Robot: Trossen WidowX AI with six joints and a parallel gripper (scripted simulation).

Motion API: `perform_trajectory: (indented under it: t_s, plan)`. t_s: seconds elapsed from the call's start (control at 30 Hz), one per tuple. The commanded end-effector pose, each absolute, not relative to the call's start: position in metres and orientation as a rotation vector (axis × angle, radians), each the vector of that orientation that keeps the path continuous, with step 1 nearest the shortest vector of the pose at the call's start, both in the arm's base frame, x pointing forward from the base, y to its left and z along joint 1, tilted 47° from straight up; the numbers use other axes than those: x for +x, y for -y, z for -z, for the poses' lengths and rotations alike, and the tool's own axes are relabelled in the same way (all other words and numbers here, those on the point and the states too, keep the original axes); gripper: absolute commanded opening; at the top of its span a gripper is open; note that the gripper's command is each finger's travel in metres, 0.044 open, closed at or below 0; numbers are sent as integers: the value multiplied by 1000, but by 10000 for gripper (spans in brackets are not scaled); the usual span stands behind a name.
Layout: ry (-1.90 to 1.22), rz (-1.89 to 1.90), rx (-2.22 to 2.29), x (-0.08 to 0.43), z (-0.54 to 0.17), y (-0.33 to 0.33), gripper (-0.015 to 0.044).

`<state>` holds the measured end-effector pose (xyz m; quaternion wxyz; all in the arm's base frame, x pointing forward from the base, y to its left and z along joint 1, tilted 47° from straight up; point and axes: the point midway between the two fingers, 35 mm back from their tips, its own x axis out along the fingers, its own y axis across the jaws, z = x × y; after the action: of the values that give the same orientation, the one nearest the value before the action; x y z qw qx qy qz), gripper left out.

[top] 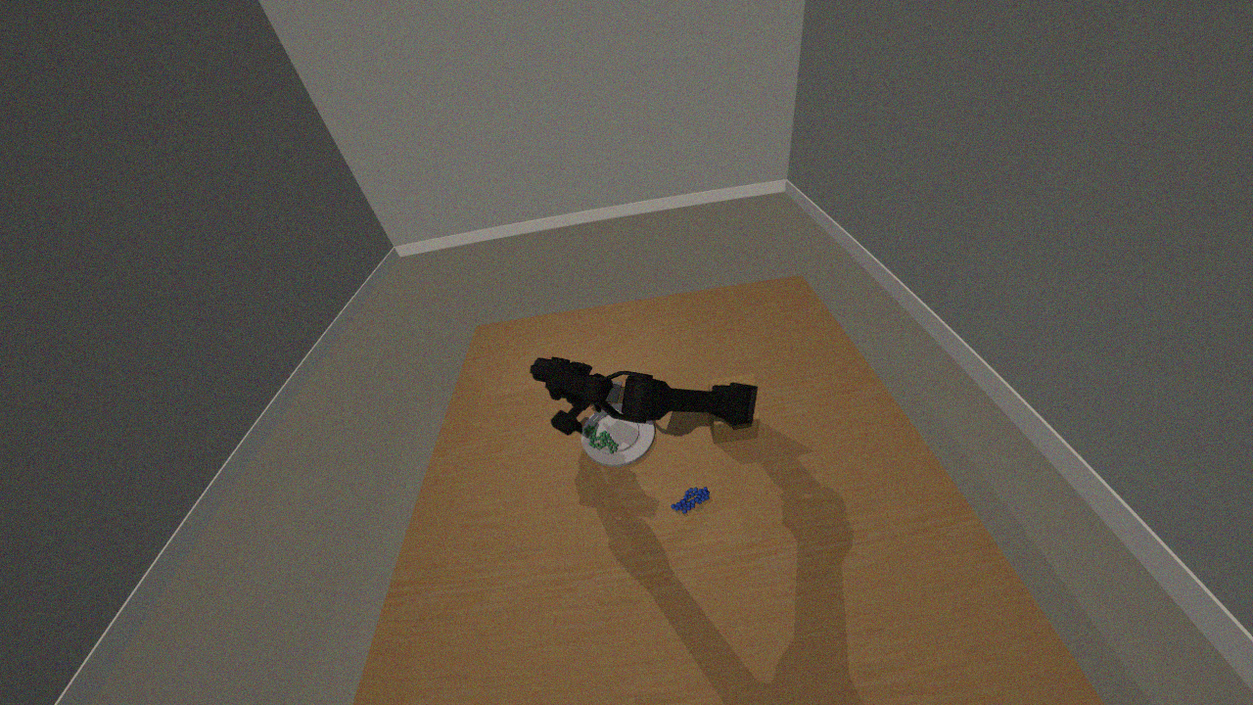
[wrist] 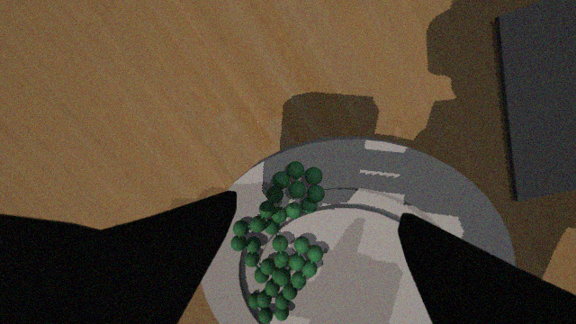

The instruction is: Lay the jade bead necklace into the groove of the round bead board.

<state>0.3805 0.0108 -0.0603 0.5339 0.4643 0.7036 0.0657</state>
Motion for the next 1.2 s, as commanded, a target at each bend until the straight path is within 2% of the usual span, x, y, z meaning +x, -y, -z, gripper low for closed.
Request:
perform_trajectory:
  t_s: [0.0, 0.53, 0.97, 1.17]
  plan:
    - [-1682, -154, 1114, 379, 65, -16, 380]
    - [-1684, -153, 1117, 378, 79, -32, 380]
    - [-1682, -157, 1107, 379, 76, -31, 39]
    - [-1682, -157, 1107, 379, 76, -31, 0]
